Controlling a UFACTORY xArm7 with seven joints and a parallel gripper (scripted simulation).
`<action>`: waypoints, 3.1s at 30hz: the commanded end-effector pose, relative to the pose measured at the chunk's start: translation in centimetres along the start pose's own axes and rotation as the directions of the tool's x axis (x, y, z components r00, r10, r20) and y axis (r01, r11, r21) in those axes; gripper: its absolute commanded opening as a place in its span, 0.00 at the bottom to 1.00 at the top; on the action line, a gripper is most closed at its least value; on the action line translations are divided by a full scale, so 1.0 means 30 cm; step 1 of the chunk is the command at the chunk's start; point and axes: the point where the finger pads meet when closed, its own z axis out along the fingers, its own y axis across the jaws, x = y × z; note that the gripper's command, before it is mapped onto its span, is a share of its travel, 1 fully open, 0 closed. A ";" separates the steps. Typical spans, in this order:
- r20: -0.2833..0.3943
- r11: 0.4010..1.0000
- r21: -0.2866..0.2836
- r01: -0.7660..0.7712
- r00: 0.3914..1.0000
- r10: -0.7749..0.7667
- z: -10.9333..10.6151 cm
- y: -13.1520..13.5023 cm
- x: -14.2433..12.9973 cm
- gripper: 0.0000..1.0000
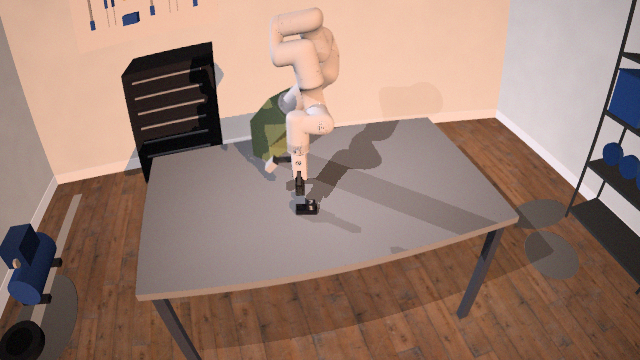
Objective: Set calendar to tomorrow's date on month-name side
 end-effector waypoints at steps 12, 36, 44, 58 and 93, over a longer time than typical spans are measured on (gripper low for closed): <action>0.010 1.000 -0.025 0.001 1.000 -0.001 -0.091 -0.008 -0.003 0.29; -0.001 0.928 -0.014 -0.373 0.928 0.373 -0.090 -0.116 -0.040 0.29; -0.003 0.819 -0.010 -0.574 0.819 0.574 -0.086 -0.176 -0.073 0.29; -0.007 0.565 -0.011 -0.825 0.565 0.825 -0.073 -0.260 -0.139 0.29; -0.022 0.226 -0.016 -0.974 0.227 0.974 -0.046 -0.330 -0.223 0.29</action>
